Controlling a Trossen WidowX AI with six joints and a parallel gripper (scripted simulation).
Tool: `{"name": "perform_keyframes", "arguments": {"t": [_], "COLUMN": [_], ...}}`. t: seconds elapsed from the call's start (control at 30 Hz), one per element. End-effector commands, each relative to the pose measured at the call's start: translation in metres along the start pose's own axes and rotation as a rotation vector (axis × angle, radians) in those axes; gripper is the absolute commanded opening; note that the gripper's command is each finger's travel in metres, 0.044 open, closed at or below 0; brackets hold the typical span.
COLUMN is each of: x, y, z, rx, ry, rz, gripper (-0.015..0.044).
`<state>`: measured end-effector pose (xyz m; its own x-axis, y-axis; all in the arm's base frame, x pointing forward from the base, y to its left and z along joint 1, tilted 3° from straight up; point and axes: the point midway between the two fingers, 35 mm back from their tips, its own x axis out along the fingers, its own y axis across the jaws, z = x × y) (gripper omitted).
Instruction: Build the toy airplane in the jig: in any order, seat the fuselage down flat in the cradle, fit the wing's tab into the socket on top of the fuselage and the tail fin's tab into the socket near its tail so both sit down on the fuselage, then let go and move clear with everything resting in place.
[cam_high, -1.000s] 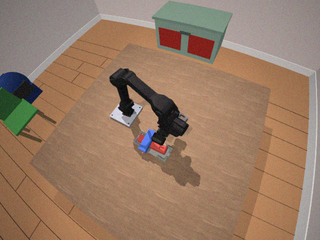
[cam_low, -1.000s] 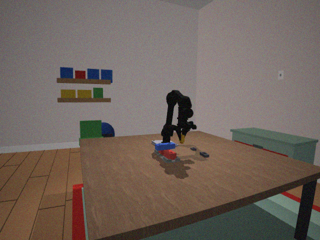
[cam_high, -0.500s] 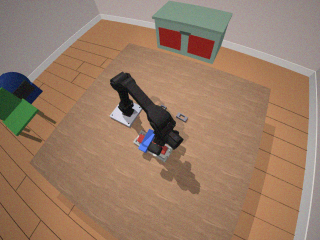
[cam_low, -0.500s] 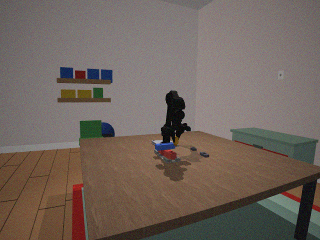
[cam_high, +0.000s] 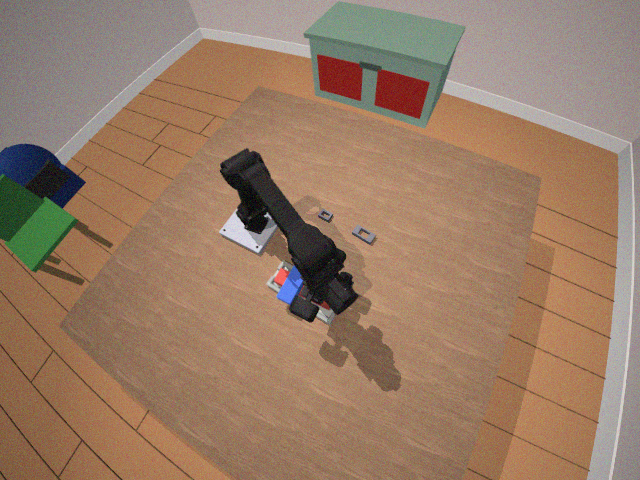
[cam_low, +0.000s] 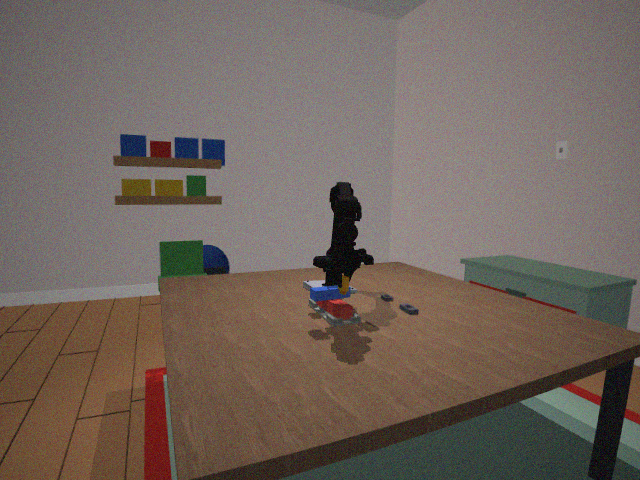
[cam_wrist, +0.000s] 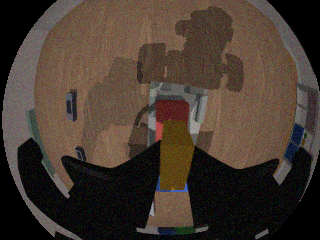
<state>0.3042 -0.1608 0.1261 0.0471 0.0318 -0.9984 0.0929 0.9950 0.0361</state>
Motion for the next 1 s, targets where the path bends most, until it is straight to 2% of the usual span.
{"name": "perform_keyframes", "arguments": {"t": [0.0, 0.37, 0.97], "x": [0.0, 0.001, 0.03], "y": [0.0, 0.0, 0.0], "z": [0.001, 0.001, 0.002], "rx": [-0.005, -0.005, -0.005], "ry": [-0.002, -0.002, -0.002], "rz": [0.003, 0.003, 0.003], "gripper": [0.0065, 0.0065, 0.0065]}}
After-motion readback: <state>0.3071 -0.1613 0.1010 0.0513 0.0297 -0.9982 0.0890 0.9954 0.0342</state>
